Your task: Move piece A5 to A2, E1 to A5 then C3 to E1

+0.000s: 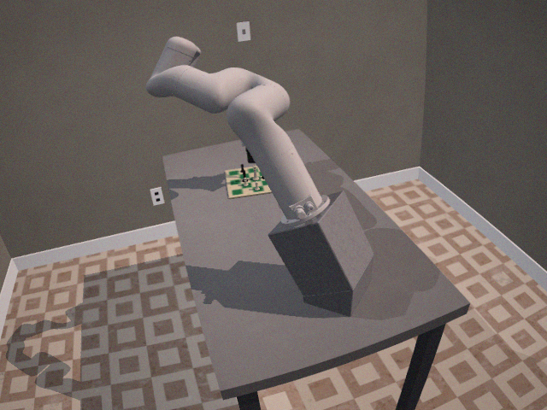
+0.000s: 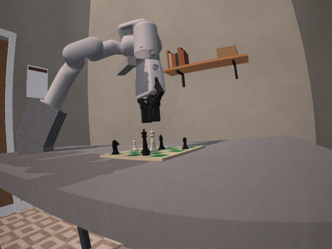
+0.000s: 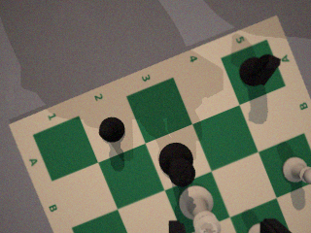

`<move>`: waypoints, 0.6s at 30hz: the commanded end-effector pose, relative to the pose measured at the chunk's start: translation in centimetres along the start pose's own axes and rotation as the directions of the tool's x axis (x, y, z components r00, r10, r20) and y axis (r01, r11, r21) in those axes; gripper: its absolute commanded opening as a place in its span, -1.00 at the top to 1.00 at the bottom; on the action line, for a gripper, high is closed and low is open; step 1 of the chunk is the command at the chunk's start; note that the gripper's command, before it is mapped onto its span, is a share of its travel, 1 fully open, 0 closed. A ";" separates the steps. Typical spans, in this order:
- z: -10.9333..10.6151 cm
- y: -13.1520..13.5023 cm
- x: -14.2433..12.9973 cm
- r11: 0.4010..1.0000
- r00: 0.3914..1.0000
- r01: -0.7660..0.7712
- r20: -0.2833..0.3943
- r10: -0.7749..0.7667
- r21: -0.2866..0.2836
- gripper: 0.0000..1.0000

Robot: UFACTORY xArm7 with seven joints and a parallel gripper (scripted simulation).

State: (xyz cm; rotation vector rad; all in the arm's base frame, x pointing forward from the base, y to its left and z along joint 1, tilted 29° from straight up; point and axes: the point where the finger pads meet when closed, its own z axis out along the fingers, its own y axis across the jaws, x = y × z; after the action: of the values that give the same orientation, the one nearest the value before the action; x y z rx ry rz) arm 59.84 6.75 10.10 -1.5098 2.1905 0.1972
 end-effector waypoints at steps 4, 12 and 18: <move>0.6 -0.2 0.0 1.000 1.000 -0.001 0.001 0.001 0.004 0.14; 1.0 -0.2 0.0 1.000 1.000 -0.001 0.001 0.001 0.004 0.14; 1.1 -0.2 0.0 1.000 1.000 -0.001 0.001 0.001 0.004 0.14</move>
State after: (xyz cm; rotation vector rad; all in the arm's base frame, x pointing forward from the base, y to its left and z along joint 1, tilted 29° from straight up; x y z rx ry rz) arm 60.22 7.23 9.00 -1.5100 2.1906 0.1976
